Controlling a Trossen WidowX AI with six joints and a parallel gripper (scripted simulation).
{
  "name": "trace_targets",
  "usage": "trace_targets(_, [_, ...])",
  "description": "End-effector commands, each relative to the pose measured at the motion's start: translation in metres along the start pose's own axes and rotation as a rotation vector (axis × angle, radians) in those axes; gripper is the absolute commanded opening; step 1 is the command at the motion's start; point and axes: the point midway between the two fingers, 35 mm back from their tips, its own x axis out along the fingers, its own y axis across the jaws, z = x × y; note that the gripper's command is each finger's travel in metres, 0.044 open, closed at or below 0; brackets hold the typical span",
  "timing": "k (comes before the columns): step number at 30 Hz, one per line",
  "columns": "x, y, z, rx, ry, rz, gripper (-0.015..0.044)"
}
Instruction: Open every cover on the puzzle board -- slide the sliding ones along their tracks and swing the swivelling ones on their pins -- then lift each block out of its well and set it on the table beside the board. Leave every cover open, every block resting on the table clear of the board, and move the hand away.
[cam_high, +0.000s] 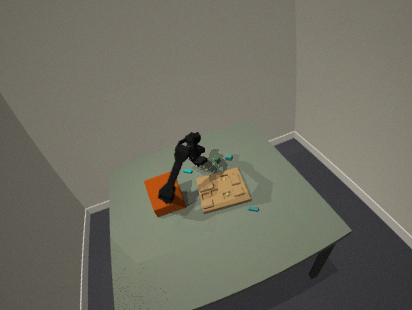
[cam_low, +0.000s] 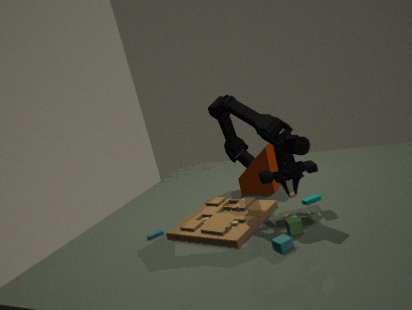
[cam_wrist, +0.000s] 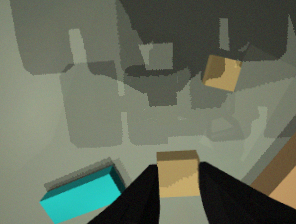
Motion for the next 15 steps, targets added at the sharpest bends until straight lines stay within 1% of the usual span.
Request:
trace_targets(1, [0.007, -0.001, -0.002, -0.009, 0.003, -0.008, 0.0080])
trace_targets(15, [0.030, -0.002, -0.003, -0.008, 0.003, -0.009, 0.0080])
